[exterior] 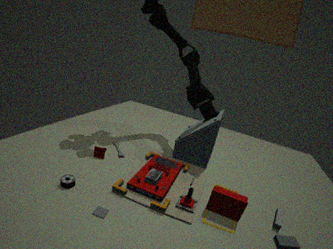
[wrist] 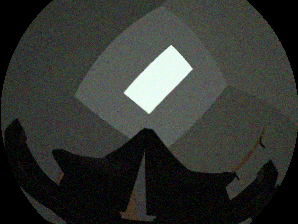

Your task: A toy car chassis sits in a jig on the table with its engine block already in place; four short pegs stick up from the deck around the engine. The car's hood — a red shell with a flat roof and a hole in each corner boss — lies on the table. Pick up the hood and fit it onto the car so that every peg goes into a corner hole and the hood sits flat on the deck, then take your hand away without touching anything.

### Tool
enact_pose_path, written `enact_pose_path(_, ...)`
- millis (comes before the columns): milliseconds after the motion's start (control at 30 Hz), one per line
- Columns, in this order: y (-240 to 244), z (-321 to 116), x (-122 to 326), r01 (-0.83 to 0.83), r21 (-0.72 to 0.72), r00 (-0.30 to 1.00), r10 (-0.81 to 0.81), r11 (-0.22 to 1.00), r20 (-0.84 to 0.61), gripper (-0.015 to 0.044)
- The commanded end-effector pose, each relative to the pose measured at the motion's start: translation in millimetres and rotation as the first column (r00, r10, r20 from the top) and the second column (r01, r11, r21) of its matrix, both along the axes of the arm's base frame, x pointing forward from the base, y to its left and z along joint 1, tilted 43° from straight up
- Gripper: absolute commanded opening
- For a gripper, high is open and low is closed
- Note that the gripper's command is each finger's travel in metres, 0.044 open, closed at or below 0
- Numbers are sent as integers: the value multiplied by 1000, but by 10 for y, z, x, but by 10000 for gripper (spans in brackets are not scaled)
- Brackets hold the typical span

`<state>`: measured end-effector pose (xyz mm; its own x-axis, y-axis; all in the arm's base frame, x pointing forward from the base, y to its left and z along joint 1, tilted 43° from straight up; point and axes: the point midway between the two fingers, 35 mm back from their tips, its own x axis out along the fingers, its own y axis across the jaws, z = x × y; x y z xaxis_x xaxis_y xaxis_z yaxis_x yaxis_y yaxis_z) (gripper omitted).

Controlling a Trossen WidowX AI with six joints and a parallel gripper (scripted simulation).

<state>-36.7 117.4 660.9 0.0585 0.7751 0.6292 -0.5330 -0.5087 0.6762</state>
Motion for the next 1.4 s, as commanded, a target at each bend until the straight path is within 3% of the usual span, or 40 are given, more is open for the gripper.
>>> enact_pose_path(0,-75,92,531,87,54,996,-85,995,-33,0)
enact_pose_path(400,-165,-58,2214,409,47,901,-395,911,-180,0)
enact_pose_path(833,-58,-978,3906,681,-271,643,-733,680,-221,0)
enact_pose_path(1033,61,-1638,4499,702,-479,526,-837,528,-151,0)
enact_pose_path(1367,199,-2914,5218,610,-777,423,-893,154,156,0)
